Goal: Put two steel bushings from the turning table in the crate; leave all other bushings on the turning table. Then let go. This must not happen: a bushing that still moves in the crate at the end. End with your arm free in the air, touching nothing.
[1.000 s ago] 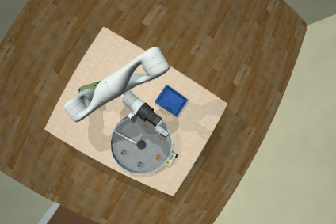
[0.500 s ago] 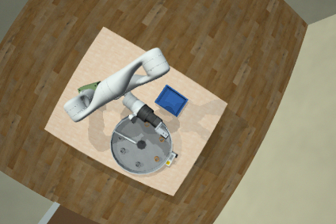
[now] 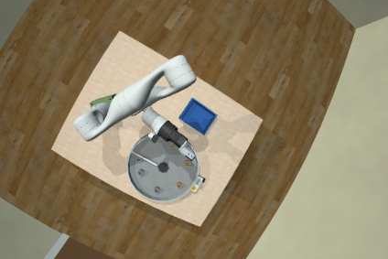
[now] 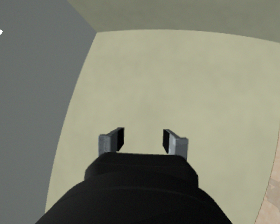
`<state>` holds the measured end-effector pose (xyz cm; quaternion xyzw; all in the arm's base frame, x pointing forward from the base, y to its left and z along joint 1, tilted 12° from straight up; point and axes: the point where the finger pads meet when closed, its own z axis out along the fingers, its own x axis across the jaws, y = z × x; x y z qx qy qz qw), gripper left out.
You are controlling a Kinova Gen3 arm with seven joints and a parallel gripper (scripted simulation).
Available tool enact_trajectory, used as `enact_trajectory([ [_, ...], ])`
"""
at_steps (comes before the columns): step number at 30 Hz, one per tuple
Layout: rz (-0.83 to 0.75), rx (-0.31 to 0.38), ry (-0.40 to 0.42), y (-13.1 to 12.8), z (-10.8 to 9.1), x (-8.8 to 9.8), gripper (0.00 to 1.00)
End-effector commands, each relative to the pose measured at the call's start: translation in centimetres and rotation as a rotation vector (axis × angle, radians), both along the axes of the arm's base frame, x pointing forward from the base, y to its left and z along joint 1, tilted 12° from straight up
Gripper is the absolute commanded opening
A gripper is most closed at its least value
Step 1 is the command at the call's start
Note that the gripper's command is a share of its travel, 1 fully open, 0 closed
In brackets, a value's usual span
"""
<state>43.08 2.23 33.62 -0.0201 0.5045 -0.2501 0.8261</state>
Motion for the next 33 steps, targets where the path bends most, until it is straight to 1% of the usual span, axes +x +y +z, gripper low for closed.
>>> enact_trajectory([
  [1, 0.087, -0.022, 0.097, -0.04, 0.07, -0.03, 1.00],
  [3, 0.147, -0.036, 0.162, -0.04, 0.06, 0.00, 1.00],
  [15, 0.147, -0.036, 0.162, -0.04, 0.06, 0.00, 1.00],
  [16, 0.004, 0.010, 0.036, -0.01, 0.05, 0.06, 1.00],
  [20, -0.024, 0.078, 0.215, -0.02, 0.05, 0.04, 1.00],
  [32, -0.024, 0.078, 0.215, -0.02, 0.05, 0.04, 1.00],
  [33, -0.105, 0.106, 0.214, 0.55, -0.30, 0.09, 1.00],
])
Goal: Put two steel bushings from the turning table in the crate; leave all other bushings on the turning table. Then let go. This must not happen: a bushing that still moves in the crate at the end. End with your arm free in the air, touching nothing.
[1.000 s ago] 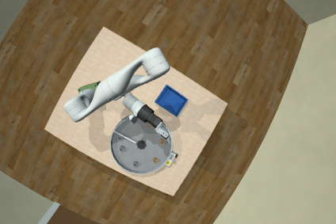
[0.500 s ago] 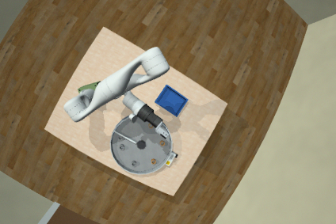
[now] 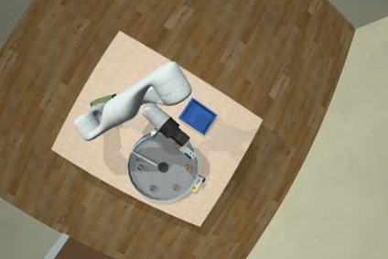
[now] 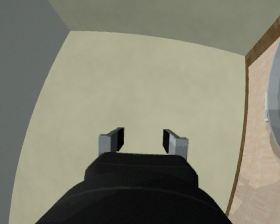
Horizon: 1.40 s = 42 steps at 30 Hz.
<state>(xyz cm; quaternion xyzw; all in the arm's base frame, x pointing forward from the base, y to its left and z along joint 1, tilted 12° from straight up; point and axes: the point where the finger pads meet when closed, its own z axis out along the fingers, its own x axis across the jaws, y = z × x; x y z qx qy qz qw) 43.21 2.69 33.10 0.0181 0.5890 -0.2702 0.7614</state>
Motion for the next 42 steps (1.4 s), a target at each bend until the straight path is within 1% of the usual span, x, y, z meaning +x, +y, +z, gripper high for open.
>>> enact_trajectory([
  [1, -0.005, 0.046, 0.070, 0.09, 0.23, -0.04, 1.00],
  [4, -0.024, 0.108, 0.200, 0.08, 0.23, -0.05, 1.00],
  [16, -0.024, 0.108, 0.200, 0.08, 0.23, -0.05, 1.00],
  [21, -0.061, 0.205, 0.420, 0.30, 0.00, -0.04, 1.00],
  [33, -0.061, 0.205, 0.420, 0.30, 0.00, -0.04, 1.00],
  [38, -0.096, 0.303, 0.641, 0.35, -0.23, -0.05, 1.00],
  [42, -0.096, 0.303, 0.641, 0.35, -0.23, -0.05, 1.00],
])
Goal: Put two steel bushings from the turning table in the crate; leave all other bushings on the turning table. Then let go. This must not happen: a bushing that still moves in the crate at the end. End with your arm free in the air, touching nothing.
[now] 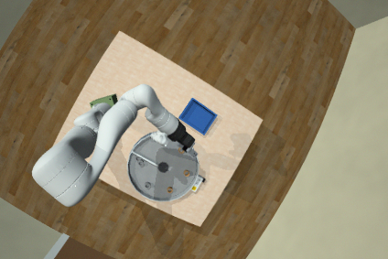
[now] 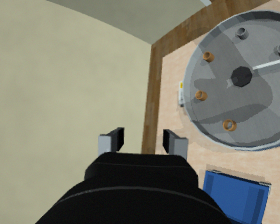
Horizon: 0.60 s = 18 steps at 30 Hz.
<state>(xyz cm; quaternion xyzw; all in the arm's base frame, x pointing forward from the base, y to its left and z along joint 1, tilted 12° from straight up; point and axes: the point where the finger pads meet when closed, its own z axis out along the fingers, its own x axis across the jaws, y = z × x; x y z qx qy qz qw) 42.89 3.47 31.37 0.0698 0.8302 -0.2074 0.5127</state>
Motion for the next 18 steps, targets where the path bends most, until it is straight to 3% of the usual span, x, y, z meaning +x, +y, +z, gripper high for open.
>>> enact_trajectory([
  [1, -0.005, 0.003, -0.003, -0.43, 1.51, 0.26, 1.00],
  [8, -0.005, 0.003, -0.003, -0.43, 1.51, 0.26, 1.00],
  [13, -0.040, 0.101, 0.217, -0.41, 1.37, 0.25, 1.00],
  [18, -0.040, 0.101, 0.217, -0.41, 1.37, 0.25, 1.00],
])
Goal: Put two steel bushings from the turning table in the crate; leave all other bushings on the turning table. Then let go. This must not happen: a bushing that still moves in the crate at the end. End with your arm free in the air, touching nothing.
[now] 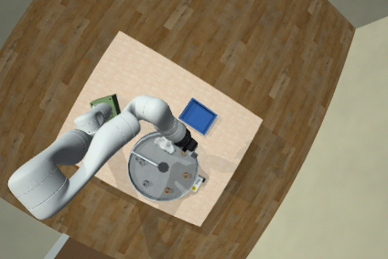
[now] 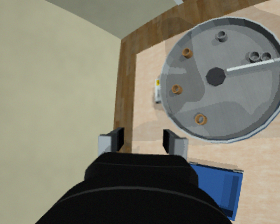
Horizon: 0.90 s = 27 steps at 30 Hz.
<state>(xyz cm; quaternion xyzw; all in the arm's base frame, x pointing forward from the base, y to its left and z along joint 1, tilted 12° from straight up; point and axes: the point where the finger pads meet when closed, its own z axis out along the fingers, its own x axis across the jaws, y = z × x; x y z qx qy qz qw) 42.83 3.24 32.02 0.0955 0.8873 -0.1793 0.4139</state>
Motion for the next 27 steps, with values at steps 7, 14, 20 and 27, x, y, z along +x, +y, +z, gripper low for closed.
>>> enact_trajectory([
  [7, 0.009, -0.008, 0.008, -0.18, 0.73, 0.31, 1.00],
  [14, -0.025, 0.094, 0.225, -0.17, 0.68, 0.29, 1.00],
  [20, -0.025, 0.094, 0.225, -0.17, 0.68, 0.29, 1.00],
  [27, -0.046, 0.156, 0.355, -0.17, 0.69, 0.26, 1.00],
])
